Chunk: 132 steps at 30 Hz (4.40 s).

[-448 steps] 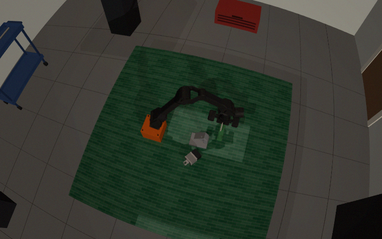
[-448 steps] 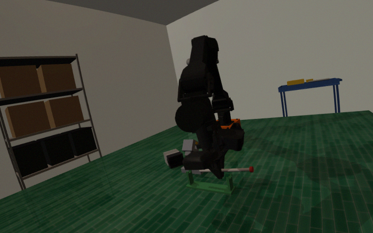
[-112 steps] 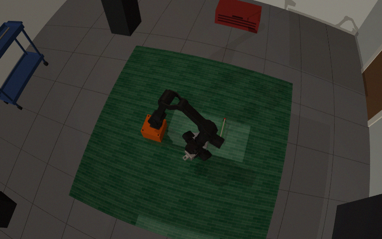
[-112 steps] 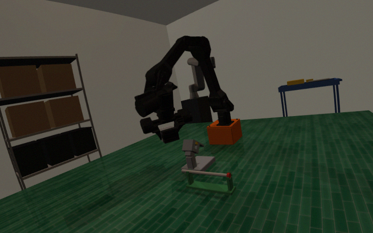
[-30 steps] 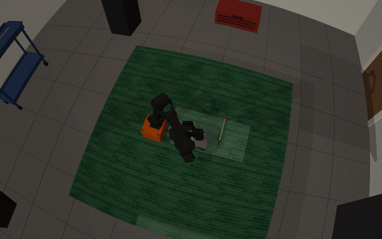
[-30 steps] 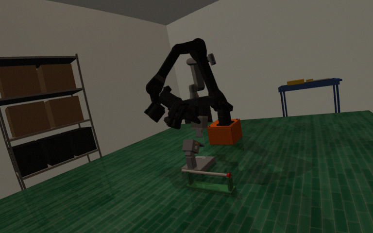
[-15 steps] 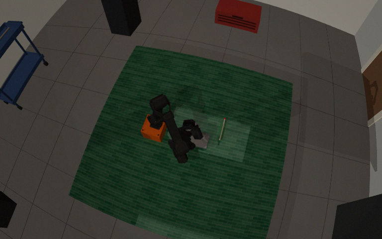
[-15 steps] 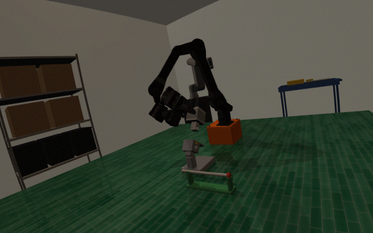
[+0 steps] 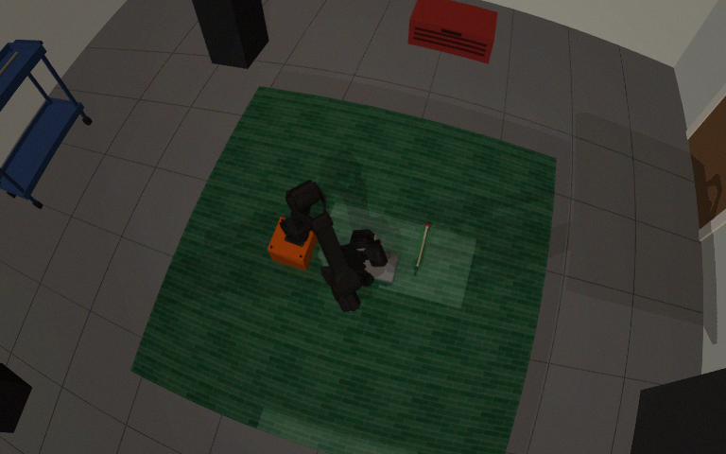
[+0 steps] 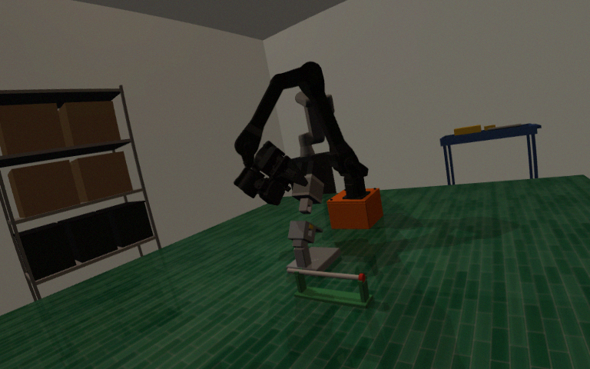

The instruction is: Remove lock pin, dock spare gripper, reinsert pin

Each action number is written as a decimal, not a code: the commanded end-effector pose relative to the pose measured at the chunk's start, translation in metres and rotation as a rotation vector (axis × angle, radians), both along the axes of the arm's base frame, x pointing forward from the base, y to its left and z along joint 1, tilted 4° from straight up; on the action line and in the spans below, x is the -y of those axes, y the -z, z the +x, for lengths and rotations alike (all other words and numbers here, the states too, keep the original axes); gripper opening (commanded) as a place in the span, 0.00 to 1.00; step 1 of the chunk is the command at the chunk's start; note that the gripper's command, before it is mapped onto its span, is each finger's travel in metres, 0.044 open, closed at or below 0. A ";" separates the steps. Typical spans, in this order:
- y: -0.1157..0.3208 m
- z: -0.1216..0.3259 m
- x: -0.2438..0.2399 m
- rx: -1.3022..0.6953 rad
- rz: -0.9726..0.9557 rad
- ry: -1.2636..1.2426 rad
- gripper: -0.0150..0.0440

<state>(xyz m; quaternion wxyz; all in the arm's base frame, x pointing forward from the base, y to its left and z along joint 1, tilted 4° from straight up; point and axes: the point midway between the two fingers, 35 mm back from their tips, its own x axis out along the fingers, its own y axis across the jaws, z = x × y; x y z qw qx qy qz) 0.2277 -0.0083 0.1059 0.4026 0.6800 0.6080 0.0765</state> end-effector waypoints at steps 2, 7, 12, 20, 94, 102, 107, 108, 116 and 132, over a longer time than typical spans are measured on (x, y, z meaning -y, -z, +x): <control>0.004 0.004 -0.001 -0.002 0.009 0.006 0.25; 0.009 0.009 -0.002 -0.002 0.009 0.006 0.25; 0.015 0.014 -0.002 -0.002 0.009 0.006 0.25; 0.024 0.021 -0.003 -0.001 0.008 0.006 0.25; -0.008 -0.007 -0.001 -0.047 0.031 0.007 1.00; -0.021 -0.018 -0.001 -0.060 0.033 0.016 1.00; -0.027 -0.018 -0.002 -0.059 0.020 0.030 1.00; -0.029 -0.018 -0.002 -0.058 0.016 0.034 1.00; -0.046 -0.019 -0.004 -0.051 -0.023 0.076 1.00; -0.068 -0.021 -0.006 -0.039 -0.077 0.134 1.00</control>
